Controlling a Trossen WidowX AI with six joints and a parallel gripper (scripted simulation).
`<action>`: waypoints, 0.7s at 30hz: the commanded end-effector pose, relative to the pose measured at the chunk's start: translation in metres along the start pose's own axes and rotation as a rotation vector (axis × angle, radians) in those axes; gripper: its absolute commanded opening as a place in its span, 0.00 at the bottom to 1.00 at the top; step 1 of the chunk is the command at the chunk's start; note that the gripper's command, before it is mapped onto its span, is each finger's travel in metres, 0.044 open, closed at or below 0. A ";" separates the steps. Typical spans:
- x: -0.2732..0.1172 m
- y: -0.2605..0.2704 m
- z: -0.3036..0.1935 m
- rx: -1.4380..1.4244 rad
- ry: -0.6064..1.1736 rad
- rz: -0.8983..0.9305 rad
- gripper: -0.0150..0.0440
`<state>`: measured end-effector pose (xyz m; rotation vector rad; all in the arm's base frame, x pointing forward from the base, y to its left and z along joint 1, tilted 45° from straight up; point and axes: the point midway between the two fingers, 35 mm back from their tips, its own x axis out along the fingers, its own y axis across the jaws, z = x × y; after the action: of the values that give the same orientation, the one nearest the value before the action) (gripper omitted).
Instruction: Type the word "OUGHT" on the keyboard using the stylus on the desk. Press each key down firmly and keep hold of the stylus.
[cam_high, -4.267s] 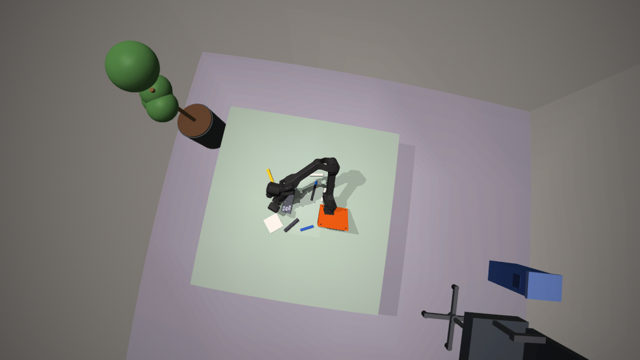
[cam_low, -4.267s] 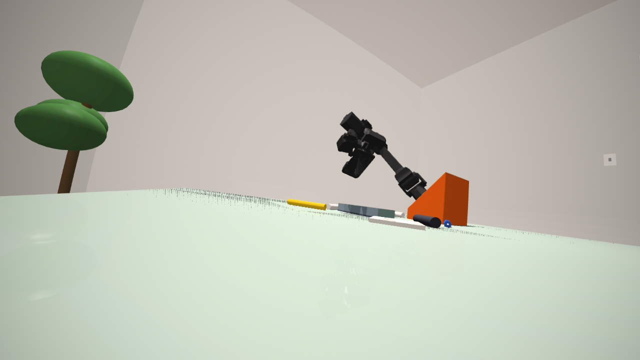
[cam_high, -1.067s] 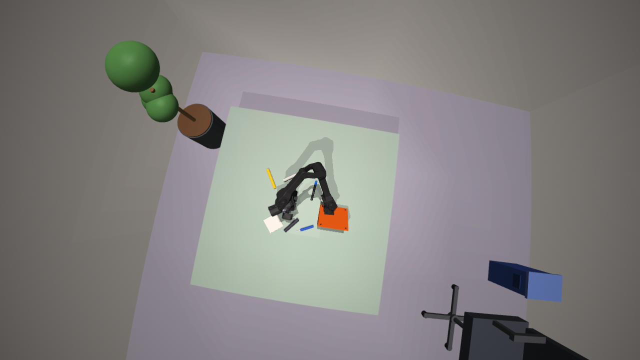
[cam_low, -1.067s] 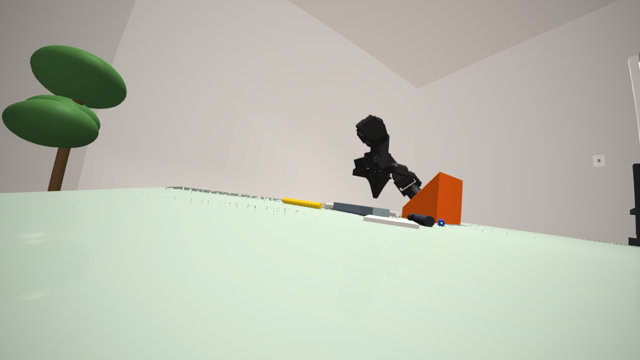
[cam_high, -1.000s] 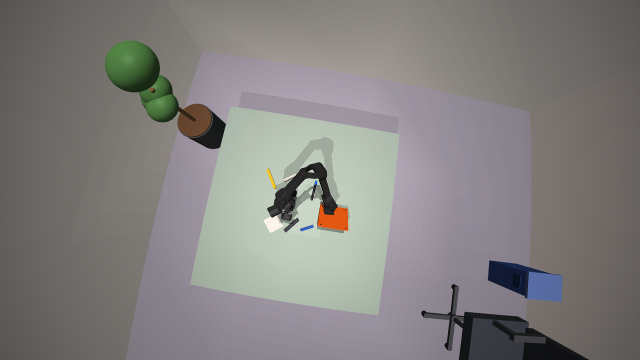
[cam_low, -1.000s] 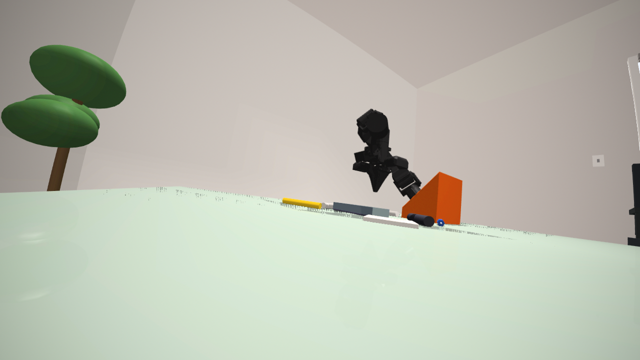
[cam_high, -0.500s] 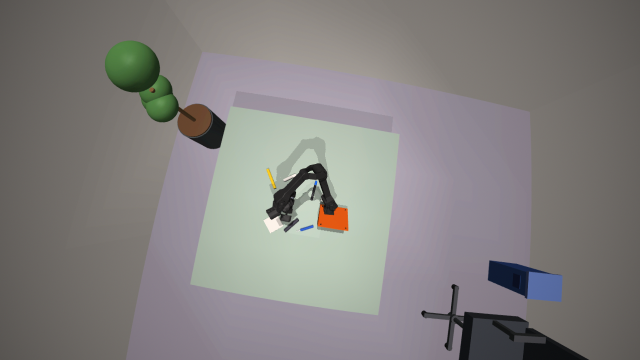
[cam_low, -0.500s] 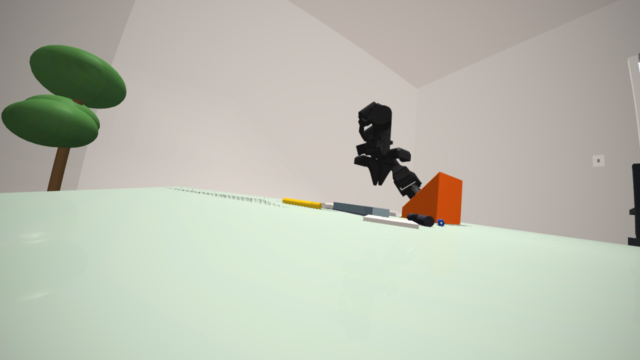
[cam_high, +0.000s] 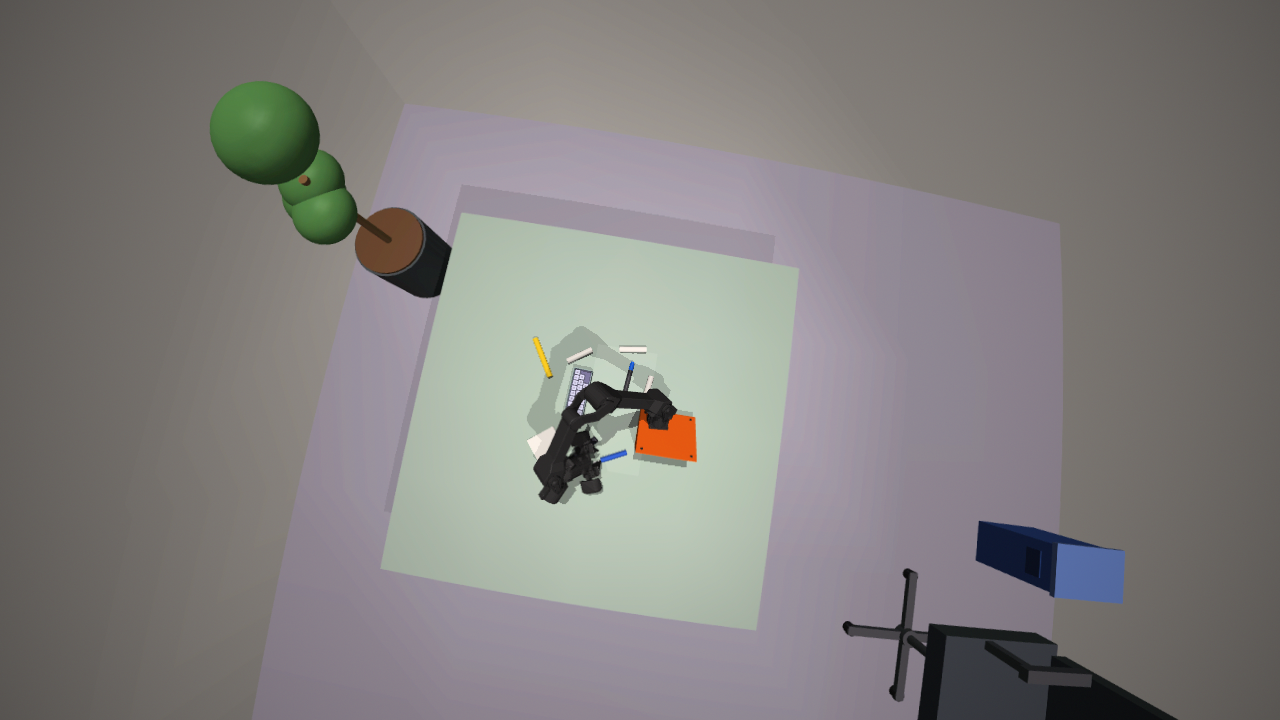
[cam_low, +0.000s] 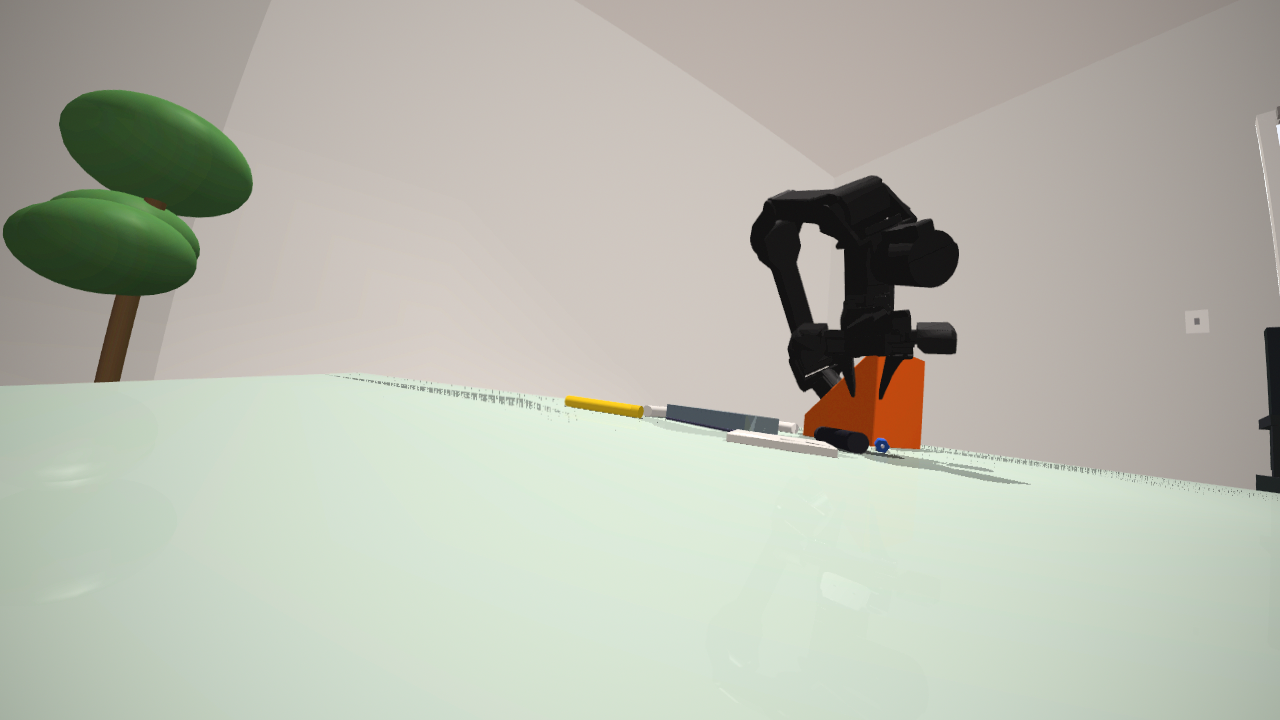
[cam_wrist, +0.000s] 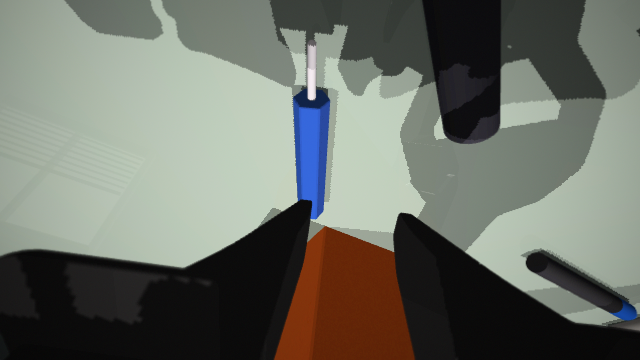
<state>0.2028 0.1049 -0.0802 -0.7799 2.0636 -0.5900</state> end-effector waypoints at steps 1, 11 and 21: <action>0.010 0.021 -0.006 -0.046 0.079 -0.024 0.51; 0.015 0.022 -0.004 -0.046 0.079 -0.024 0.51; 0.022 0.023 -0.003 -0.046 0.079 -0.024 0.51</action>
<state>0.1853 0.1083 -0.1031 -0.8149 2.1451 -0.6008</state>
